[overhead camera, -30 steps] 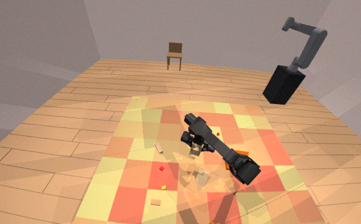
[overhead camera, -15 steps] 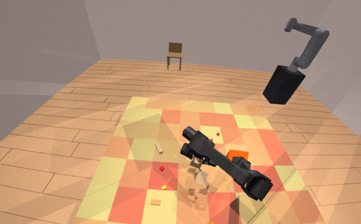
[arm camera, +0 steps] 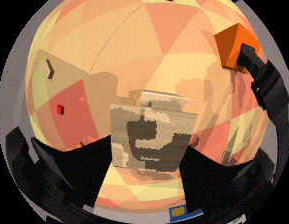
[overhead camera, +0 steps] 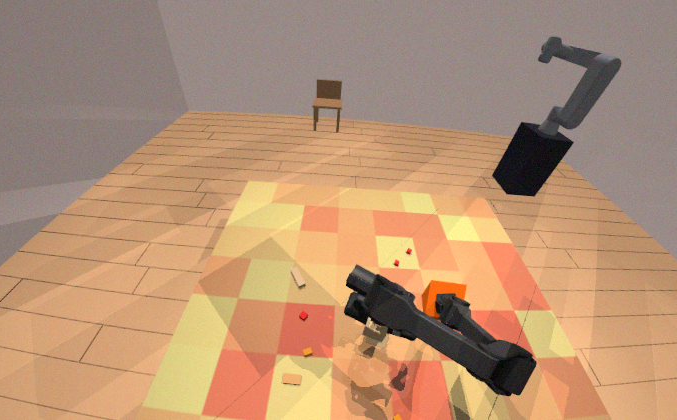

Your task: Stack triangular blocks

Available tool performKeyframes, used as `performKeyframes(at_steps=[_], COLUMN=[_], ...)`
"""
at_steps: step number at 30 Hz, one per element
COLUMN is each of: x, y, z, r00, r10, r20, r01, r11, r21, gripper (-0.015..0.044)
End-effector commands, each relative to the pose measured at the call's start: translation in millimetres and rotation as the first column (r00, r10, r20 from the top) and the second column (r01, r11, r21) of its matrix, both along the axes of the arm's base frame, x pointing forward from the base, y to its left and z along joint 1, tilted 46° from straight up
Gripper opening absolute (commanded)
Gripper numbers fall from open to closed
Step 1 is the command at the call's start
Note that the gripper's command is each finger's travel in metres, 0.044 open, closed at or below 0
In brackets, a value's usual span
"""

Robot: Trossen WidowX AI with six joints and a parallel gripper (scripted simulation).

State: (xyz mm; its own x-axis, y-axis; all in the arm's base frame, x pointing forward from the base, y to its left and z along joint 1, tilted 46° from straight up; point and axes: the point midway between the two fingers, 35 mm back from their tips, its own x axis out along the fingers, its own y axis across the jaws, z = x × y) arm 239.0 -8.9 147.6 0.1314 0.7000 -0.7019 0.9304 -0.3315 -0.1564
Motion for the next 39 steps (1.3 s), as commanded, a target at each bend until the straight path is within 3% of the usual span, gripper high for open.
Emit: performKeyframes(at_steps=[1,39], x=[-7.2,-8.9], y=[13.8,35.3], z=[9.2,-23.0], r00=[1.0,1.0], r10=[-0.002,0.003], r20=[0.002,0.001], r01=[0.002,-0.003], r11=[1.0,1.0], r21=[0.01,0.021], gripper=[0.0,0.0])
